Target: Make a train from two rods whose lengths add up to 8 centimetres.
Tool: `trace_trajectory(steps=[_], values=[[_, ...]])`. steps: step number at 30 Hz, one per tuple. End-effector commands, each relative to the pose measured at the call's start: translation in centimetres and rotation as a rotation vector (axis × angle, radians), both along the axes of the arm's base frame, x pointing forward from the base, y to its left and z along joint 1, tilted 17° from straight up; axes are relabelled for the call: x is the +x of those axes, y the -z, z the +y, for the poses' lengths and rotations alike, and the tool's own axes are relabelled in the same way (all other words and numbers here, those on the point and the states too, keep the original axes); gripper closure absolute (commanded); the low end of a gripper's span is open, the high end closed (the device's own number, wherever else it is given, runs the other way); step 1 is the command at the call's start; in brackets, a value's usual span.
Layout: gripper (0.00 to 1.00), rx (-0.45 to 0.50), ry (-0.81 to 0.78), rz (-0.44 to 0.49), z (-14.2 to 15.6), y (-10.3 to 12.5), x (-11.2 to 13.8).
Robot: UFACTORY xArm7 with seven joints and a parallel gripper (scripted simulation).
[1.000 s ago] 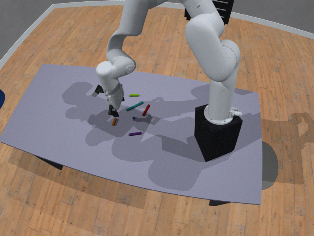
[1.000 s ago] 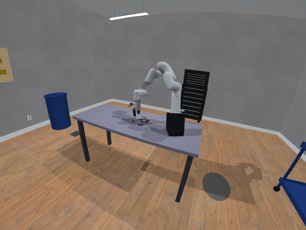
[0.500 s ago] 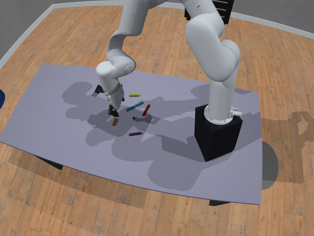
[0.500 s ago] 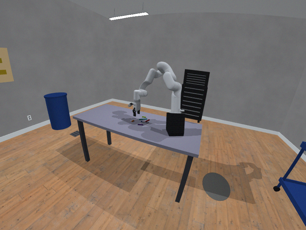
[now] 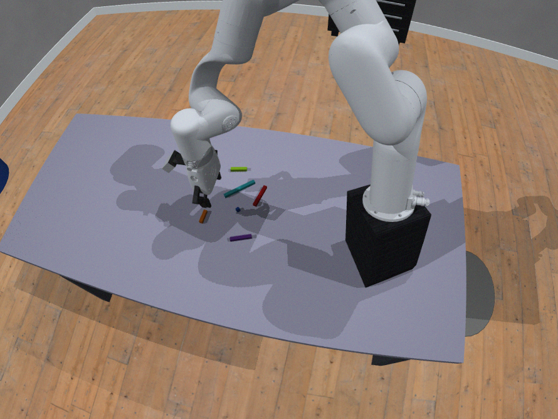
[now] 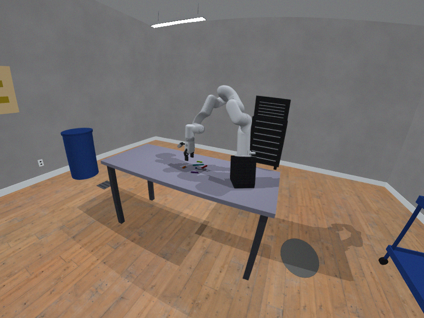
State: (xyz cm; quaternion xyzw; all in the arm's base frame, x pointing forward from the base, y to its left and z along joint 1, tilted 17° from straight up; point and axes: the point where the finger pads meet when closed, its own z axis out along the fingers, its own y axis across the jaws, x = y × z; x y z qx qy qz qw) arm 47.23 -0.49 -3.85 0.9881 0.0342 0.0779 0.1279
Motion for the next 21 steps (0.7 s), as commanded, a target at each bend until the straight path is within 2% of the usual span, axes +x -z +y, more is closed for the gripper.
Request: trace_trajectory(steps=[1,17,21], values=[[0.00,0.001,-0.001,-0.003,0.1,-0.1,0.1],[0.00,0.001,-0.001,-0.003,0.2,-0.1,0.1],[0.00,-0.002,-0.001,-0.003,3.2,1.2,-2.9]])
